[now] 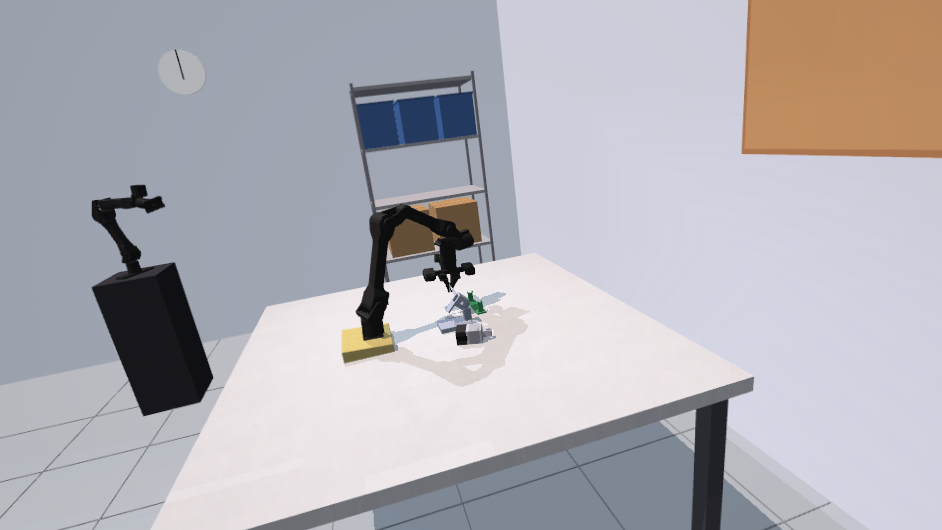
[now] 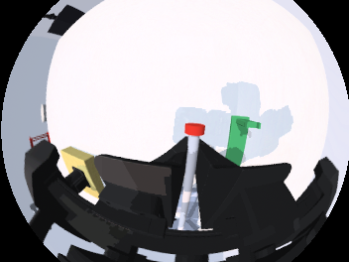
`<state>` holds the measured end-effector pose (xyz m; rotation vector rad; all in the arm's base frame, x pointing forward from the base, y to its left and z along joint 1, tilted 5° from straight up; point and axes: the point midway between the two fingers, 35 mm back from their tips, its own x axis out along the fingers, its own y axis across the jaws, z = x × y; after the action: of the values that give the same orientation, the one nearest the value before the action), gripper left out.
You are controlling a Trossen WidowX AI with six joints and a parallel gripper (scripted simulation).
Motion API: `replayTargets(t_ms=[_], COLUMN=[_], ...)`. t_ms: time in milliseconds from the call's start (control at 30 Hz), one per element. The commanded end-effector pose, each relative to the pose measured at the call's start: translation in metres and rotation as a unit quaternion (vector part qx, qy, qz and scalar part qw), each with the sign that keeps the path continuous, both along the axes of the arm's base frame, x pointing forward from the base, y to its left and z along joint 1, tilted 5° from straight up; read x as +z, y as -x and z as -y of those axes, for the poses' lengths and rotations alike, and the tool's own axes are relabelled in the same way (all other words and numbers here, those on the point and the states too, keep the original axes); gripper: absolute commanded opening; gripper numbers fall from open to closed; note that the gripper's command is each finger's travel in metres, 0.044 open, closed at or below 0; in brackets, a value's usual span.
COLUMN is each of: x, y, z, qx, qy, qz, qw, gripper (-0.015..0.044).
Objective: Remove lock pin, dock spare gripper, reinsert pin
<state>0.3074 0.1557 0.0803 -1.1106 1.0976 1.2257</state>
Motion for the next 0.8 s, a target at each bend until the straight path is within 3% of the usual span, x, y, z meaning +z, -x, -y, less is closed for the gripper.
replayTargets(t_ms=[0, 767], x=[0.002, 0.024], y=[-0.002, 0.006], z=[-0.004, -0.007], qx=[-0.002, 0.002], qy=[0.001, 0.007], qz=[0.001, -0.015], qw=[1.000, 1.000], gripper=[0.0000, 0.0000])
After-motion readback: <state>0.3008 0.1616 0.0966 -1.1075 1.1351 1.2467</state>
